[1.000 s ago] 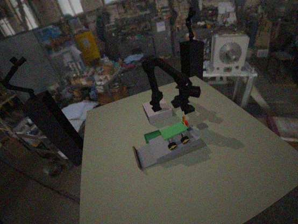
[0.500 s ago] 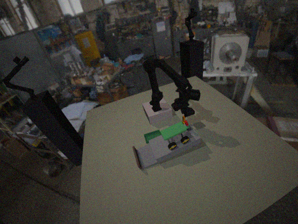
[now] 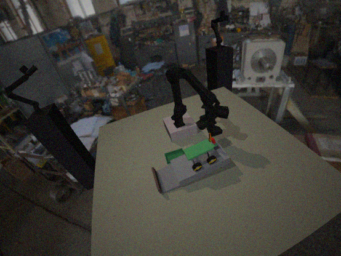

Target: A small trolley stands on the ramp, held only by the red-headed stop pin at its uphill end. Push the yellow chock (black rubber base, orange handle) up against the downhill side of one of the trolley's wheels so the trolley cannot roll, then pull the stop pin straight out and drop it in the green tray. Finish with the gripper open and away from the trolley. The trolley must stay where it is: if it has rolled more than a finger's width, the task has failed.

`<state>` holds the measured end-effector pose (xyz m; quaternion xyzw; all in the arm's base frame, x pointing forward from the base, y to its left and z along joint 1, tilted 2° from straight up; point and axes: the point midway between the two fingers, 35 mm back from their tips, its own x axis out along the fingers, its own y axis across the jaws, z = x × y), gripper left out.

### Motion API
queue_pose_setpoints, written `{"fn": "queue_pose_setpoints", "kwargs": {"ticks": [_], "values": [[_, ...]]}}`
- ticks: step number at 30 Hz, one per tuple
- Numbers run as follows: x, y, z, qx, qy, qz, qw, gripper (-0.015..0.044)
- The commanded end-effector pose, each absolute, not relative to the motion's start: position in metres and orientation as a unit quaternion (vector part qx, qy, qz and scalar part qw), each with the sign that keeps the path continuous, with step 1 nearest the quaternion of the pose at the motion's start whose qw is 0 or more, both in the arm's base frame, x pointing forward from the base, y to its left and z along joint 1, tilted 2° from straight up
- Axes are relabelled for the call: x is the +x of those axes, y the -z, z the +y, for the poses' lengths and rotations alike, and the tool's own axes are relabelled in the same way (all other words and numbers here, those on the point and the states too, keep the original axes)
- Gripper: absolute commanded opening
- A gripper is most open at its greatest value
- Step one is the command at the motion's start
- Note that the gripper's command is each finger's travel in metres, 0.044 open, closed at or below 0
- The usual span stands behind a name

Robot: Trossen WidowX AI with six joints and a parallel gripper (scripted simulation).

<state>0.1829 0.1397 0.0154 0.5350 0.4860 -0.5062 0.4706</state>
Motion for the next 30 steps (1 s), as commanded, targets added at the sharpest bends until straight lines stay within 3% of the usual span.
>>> {"fn": "queue_pose_setpoints", "kwargs": {"ticks": [1, 23, 27, 30], "values": [[0.181, -0.012, 0.140, 0.534, 0.509, 0.487, 0.467, 0.0190], [0.181, 0.013, 0.141, 0.534, 0.509, 0.487, 0.467, 0.0190], [0.183, 0.010, 0.141, 0.535, 0.506, 0.486, 0.470, 0.0085], [0.183, 0.010, 0.141, 0.535, 0.506, 0.486, 0.470, 0.0065]]}}
